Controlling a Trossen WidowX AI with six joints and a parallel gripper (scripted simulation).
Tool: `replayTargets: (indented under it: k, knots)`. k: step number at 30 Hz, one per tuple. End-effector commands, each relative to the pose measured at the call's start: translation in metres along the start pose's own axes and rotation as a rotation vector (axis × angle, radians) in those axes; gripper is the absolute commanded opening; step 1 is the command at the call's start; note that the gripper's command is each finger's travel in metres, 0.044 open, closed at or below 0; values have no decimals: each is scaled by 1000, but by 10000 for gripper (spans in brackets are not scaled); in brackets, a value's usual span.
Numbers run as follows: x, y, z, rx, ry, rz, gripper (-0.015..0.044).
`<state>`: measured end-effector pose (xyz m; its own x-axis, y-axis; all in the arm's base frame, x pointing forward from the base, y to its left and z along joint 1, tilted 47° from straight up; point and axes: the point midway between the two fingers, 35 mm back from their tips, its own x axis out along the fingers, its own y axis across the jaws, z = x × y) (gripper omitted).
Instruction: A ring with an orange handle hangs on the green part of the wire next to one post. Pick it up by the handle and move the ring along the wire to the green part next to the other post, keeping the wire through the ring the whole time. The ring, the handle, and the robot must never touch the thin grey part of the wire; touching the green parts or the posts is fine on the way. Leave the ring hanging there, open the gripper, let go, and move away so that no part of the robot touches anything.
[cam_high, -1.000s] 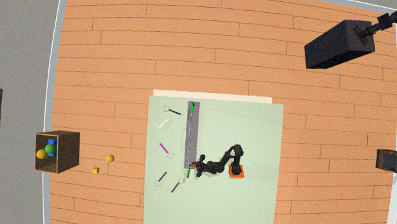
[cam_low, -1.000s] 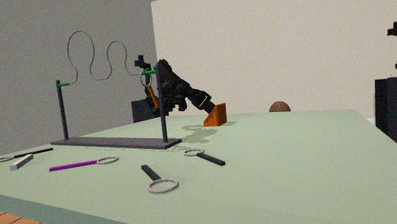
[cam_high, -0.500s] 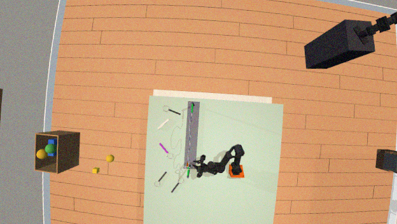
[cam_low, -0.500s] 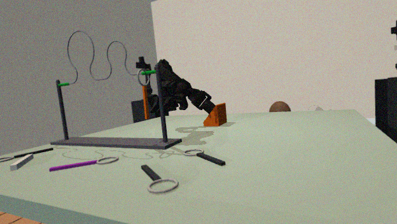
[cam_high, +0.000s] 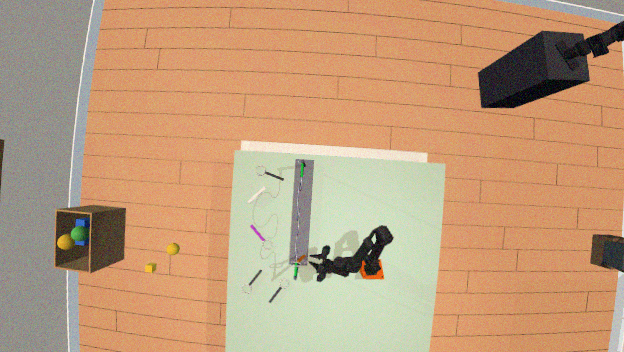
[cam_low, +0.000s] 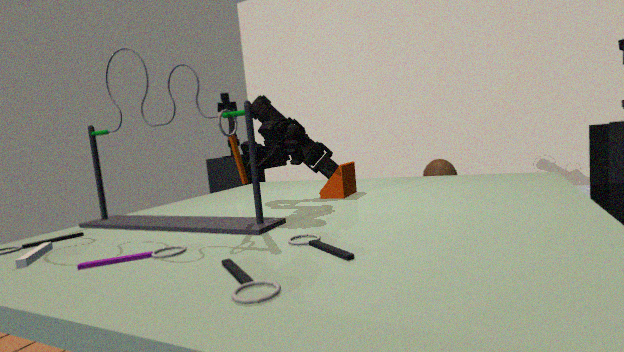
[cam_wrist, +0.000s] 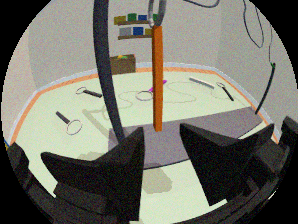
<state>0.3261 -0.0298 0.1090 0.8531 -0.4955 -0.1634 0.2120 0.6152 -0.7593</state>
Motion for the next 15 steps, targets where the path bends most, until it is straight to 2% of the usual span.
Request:
replayTargets:
  k: [1,15]
  knots:
    - [-2,-1,-2,4,5,-4,160]
    - [-2,-1,-2,4,5,-4,160]
